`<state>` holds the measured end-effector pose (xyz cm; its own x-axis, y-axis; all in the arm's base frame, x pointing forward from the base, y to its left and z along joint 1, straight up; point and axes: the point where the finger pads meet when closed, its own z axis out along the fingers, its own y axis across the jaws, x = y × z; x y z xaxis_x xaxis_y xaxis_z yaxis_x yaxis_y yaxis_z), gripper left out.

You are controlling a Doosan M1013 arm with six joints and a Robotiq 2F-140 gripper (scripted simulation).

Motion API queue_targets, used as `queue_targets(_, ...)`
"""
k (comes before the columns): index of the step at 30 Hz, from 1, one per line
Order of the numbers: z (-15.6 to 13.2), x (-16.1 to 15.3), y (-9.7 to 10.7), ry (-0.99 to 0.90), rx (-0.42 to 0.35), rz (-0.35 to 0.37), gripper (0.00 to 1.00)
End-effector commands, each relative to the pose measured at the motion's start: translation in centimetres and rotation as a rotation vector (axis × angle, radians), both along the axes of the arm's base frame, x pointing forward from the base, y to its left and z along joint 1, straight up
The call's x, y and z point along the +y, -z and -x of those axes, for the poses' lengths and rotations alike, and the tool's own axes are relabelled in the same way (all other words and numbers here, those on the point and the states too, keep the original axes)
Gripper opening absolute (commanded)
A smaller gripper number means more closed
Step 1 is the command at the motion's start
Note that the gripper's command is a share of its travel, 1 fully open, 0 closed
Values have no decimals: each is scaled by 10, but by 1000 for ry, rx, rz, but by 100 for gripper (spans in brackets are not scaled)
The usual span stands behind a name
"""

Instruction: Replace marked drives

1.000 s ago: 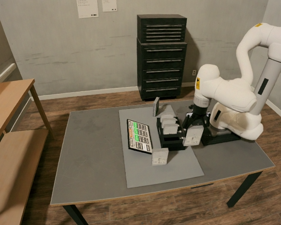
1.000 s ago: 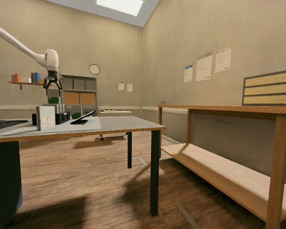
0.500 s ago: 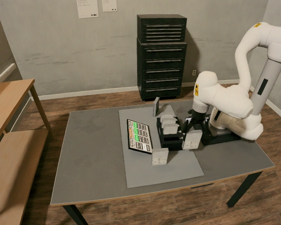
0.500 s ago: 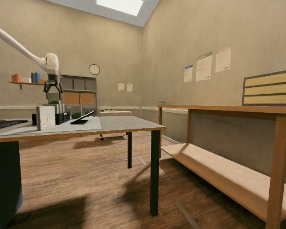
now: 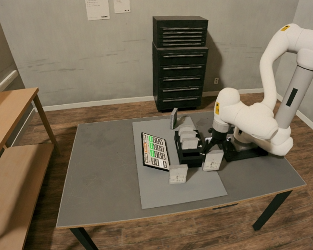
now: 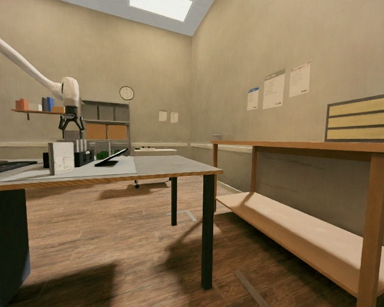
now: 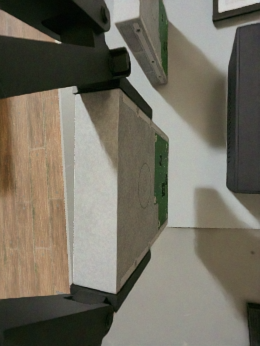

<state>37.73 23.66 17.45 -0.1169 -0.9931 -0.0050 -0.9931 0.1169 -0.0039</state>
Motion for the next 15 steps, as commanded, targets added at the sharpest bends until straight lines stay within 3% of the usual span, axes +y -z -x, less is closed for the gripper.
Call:
queue_targets(1, 0, 0, 7, 0, 0, -1, 10)
queue_targets(15, 0, 0, 37, 0, 0, -1, 10)
